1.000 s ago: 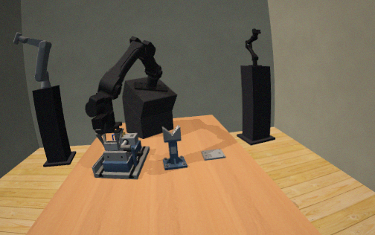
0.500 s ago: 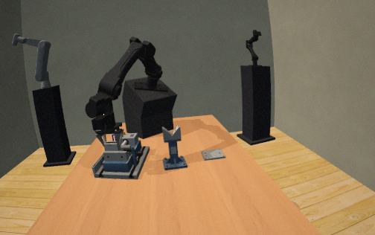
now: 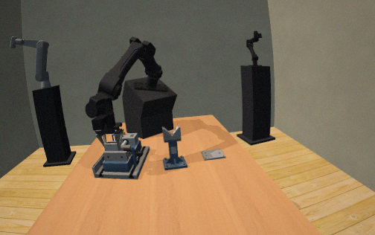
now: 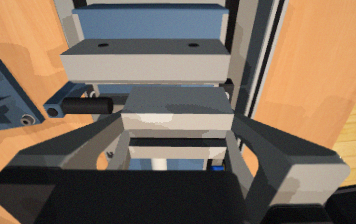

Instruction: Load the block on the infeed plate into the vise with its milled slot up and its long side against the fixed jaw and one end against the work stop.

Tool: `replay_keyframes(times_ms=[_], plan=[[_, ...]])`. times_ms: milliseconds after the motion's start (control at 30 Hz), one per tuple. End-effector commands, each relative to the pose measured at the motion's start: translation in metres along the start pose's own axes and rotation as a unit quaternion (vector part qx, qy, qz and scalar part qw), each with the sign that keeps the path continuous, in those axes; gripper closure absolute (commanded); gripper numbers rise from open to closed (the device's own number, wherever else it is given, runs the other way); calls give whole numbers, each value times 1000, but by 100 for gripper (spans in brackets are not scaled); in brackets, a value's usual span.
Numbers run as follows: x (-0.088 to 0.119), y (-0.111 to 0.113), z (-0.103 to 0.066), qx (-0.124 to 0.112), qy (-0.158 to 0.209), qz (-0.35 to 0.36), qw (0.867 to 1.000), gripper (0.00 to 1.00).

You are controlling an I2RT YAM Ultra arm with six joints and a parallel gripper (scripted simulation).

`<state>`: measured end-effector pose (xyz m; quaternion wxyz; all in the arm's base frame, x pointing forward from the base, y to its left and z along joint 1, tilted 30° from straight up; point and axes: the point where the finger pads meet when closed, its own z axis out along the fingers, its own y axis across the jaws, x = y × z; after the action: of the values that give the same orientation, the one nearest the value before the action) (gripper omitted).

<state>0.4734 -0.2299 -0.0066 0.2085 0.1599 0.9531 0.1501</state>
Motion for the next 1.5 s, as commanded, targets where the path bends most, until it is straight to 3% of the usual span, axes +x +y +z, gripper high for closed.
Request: replay_keyframes(times_ms=[0, 767, 967, 1467], plan=[[-12, -5, -15, 8, -22, 1, 1000, 100], [-12, -5, -15, 8, -21, 1, 1000, 100], [-11, -5, -8, 7, -19, 0, 1000, 100], [-13, -5, -13, 8, -23, 1, 1000, 100]])
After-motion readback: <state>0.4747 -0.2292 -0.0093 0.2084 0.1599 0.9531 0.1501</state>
